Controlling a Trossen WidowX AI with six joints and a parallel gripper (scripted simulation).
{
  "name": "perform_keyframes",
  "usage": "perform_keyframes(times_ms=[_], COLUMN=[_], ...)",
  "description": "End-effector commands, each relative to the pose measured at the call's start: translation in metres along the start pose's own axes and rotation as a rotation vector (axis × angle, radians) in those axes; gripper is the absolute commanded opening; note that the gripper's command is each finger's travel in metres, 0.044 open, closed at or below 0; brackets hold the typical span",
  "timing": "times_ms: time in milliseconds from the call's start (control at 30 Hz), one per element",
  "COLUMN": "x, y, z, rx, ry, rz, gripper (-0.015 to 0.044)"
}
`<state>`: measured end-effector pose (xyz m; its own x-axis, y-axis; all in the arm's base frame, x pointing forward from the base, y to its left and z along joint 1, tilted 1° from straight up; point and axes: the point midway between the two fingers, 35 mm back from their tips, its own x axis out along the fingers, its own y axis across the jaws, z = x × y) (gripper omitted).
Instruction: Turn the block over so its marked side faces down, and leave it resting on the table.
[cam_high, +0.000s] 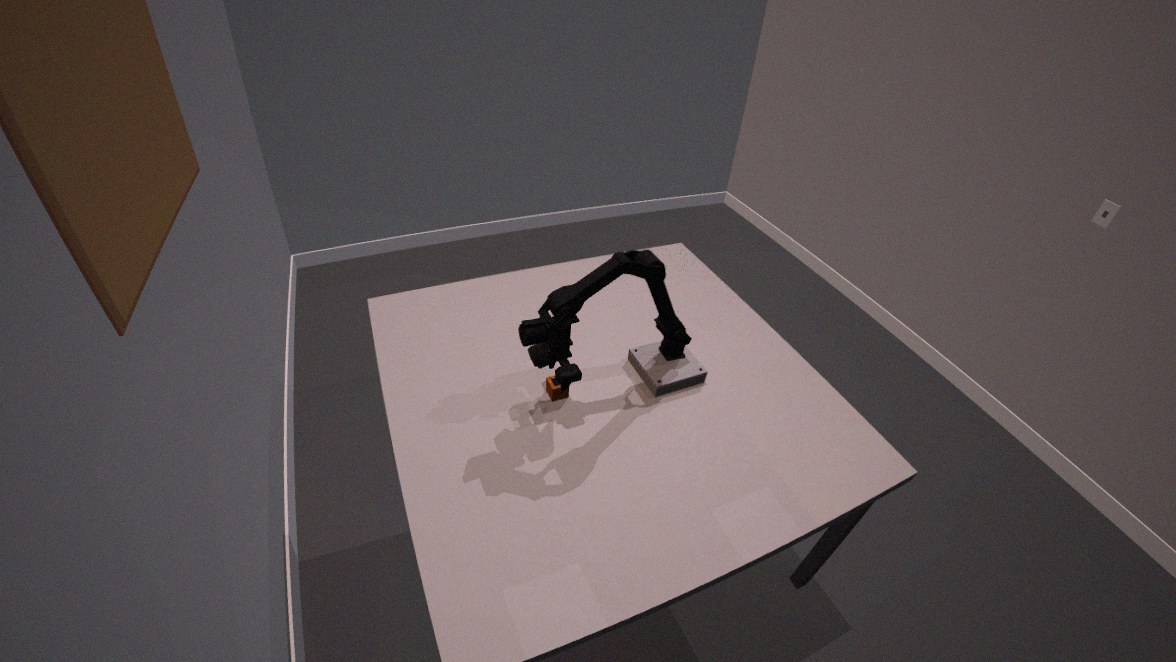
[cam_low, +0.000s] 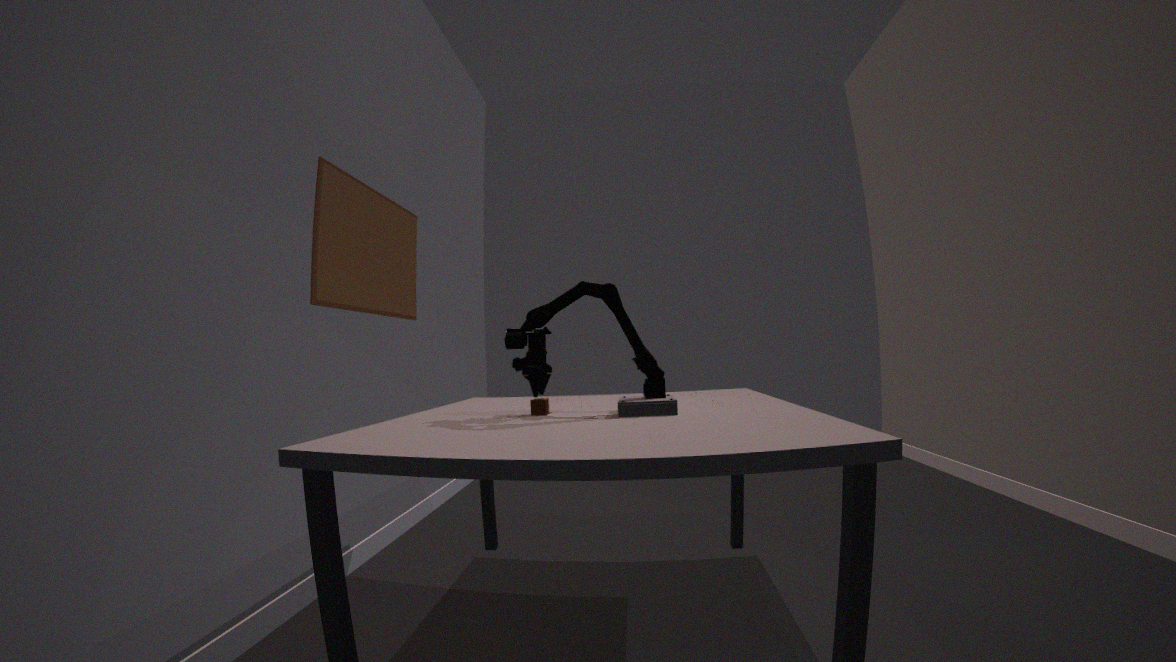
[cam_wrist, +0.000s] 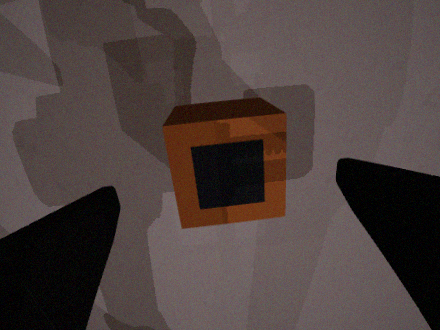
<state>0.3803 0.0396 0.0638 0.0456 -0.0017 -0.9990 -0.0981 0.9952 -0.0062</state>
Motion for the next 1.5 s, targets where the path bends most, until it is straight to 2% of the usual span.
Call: perform_keyframes(times_ms=[0, 533, 800, 1433, 1467], x=[0.009, 0.032, 0.032, 0.032, 0.031], y=[-0.001, -0.001, -0.001, -0.001, -0.001], z=[-0.001, -0.002, -0.002, -0.002, -0.002], rx=[0.004, 0.004, 0.004, 0.004, 0.004], ry=[0.008, 0.009, 0.009, 0.009, 0.009], rz=[-0.003, -0.003, -0.003, -0.003, -0.003], gripper=[0.0440, 0.0440, 0.0230, 0.0103, 0.0077])
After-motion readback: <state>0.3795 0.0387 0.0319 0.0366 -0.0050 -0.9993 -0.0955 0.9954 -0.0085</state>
